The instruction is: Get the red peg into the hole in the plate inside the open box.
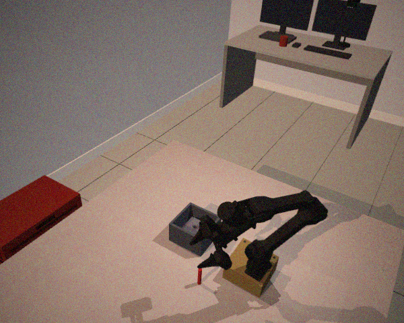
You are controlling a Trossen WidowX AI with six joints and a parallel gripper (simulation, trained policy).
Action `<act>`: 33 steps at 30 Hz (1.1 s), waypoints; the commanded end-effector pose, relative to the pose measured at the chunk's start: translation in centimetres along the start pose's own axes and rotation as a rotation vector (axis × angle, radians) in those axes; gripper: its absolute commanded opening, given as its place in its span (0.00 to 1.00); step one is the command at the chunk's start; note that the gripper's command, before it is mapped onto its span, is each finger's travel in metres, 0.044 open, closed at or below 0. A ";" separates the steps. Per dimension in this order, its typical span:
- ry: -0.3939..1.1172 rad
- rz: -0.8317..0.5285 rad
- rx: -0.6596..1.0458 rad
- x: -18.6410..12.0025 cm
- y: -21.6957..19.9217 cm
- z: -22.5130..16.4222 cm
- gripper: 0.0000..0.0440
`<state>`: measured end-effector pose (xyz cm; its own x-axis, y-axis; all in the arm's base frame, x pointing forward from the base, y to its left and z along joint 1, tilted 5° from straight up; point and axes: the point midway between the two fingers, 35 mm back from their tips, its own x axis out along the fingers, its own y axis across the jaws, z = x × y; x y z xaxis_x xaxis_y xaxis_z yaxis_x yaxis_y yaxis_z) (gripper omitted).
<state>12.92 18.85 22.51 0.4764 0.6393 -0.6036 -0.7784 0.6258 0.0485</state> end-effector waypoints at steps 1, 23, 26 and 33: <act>0.055 -0.042 0.083 0.8 -0.9 -1.0 1.00; 0.351 -0.369 0.711 3.6 -6.0 -7.7 1.00; 0.388 -0.422 0.794 3.9 -6.5 -8.7 1.00; 0.472 -0.554 0.981 4.7 -7.5 -11.2 1.00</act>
<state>16.40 12.63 11.34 0.3192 0.1221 -0.9398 0.1564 0.9713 0.1793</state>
